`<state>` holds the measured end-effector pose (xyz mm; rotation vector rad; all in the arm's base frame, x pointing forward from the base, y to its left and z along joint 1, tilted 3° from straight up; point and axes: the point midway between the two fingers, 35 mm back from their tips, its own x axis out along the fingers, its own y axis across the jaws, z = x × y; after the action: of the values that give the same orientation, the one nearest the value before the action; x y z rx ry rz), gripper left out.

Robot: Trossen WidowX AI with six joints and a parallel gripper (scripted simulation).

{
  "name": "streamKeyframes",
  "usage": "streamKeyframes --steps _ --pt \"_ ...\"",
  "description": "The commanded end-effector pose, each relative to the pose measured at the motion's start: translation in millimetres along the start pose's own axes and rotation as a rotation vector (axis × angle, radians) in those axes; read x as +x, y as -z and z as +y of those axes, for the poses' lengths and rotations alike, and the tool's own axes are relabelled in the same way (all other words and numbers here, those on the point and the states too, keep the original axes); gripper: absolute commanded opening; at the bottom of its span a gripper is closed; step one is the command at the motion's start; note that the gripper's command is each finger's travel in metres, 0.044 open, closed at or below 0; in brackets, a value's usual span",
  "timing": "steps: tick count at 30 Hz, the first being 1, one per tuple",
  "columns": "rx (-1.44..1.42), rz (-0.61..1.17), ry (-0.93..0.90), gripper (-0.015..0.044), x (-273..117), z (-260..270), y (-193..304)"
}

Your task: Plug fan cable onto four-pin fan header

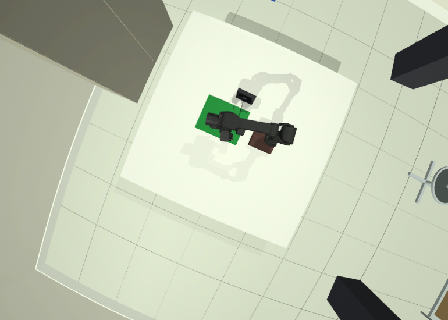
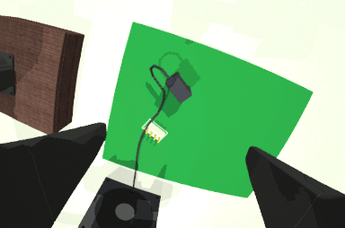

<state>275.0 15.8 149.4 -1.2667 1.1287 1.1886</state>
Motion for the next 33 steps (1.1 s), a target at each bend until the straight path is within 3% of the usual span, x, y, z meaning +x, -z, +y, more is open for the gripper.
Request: streamKeyframes --steps 1,22,33 --pt "-0.803 -0.021 0.011 0.044 -14.1 -2.0 0.6" --pt "-0.807 -0.021 0.011 0.044 -11.8 -2.5 0.6" --pt "-0.807 -0.022 0.011 0.044 86.1 -2.0 -1.7"
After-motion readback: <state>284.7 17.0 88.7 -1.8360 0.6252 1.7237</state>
